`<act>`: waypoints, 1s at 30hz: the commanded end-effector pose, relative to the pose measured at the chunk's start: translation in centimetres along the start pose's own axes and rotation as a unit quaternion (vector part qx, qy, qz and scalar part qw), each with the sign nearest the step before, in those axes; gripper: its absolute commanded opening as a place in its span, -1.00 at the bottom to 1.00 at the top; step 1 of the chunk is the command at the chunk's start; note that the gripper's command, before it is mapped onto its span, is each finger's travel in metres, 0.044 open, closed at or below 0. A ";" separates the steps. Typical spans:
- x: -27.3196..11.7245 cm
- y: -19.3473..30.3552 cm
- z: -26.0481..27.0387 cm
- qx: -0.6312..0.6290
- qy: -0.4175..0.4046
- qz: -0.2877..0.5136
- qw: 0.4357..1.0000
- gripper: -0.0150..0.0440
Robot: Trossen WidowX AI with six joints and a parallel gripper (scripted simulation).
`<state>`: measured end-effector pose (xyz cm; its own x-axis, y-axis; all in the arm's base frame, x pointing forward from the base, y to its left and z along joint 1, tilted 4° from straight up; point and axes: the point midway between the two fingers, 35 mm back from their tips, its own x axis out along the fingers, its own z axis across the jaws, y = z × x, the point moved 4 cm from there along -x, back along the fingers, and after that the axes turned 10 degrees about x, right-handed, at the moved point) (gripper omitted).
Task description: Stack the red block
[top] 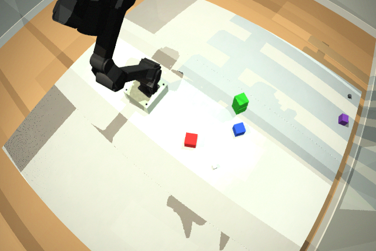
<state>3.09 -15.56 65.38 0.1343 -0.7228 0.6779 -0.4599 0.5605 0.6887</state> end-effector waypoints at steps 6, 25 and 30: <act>-2.2 5.1 -0.5 -0.064 -0.002 0.113 0.992 1.00; -16.1 15.6 -10.4 -0.317 0.035 0.479 0.818 1.00; -20.6 15.0 -15.0 -0.397 0.057 0.559 0.725 1.00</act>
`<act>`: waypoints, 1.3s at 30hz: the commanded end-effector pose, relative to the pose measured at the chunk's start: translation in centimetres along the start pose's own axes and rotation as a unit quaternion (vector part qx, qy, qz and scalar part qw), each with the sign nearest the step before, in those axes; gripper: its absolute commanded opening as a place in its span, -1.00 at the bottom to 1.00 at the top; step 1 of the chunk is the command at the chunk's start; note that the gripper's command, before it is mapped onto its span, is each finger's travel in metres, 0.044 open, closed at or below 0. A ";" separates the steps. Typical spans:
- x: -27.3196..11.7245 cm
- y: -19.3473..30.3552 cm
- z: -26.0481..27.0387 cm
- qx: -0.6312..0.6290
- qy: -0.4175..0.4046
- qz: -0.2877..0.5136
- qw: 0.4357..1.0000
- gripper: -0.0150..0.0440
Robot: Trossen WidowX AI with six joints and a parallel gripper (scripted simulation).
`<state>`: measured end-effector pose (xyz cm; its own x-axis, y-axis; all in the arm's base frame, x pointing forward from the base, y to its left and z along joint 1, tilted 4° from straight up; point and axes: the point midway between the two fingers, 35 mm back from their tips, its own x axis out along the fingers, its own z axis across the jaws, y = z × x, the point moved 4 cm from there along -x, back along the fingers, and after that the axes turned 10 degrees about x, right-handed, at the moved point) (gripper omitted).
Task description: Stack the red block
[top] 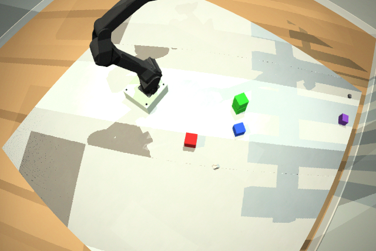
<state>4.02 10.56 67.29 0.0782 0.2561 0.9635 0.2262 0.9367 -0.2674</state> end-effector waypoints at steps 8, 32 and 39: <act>-4.1 11.9 -8.1 -0.175 0.088 0.254 0.947 1.00; -29.9 16.1 -28.9 -0.294 0.330 0.714 0.543 1.00; -39.4 12.5 -30.2 -0.220 0.393 0.803 0.390 1.00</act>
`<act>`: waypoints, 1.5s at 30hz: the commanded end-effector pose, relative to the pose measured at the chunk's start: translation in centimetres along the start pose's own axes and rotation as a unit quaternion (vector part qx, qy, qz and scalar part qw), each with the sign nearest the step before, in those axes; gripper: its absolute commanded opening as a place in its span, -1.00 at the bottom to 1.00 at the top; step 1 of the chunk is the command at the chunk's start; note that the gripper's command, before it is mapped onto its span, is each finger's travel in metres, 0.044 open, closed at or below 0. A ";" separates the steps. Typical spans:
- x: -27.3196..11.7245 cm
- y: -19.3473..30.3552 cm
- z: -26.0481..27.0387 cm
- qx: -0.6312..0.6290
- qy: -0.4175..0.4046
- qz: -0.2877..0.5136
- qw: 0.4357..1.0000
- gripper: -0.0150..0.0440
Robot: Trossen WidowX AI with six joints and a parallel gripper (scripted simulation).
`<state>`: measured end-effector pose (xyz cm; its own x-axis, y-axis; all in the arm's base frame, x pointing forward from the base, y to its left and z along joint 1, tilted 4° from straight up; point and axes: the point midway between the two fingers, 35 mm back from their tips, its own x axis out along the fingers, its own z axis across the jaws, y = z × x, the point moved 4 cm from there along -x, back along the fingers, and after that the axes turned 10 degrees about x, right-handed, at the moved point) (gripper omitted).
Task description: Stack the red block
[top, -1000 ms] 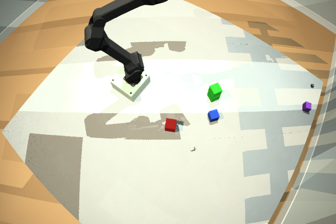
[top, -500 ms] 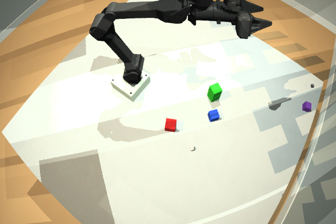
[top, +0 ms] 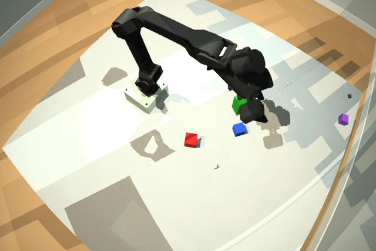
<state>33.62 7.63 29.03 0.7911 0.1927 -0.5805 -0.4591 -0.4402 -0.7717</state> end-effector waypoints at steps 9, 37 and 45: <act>0.4 15.8 -3.2 0.056 -0.045 0.328 0.942 1.00; 2.0 24.5 -2.5 0.086 -0.078 0.408 0.905 1.00; 2.7 25.1 -2.4 0.086 -0.078 0.408 0.905 1.00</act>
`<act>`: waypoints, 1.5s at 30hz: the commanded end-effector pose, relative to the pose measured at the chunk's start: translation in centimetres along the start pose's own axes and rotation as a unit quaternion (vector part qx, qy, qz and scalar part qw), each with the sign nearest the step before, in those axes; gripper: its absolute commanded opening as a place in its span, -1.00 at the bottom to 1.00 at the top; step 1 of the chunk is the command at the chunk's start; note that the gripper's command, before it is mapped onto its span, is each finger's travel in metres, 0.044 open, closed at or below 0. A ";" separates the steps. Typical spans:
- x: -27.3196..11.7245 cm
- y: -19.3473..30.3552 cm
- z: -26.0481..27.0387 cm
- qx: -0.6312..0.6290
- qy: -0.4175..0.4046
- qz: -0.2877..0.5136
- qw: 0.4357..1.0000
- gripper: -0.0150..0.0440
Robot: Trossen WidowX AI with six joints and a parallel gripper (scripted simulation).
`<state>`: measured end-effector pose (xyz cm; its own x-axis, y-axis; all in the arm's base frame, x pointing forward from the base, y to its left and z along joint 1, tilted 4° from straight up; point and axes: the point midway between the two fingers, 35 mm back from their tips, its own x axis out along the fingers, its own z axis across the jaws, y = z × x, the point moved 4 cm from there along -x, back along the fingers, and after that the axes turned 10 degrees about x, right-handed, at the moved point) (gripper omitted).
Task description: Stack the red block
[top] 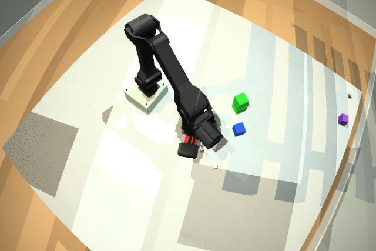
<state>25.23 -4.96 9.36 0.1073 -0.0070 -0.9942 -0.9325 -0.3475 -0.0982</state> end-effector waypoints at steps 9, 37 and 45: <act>2.1 0.1 0.0 -0.002 -0.001 0.004 1.000 1.00; 4.9 0.3 0.1 -0.002 -0.001 0.004 1.000 1.00; 4.9 0.3 0.1 -0.002 -0.001 0.004 1.000 0.73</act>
<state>25.46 -5.00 4.49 0.0986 -0.0055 -0.9951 -0.9331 -0.3480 -0.0905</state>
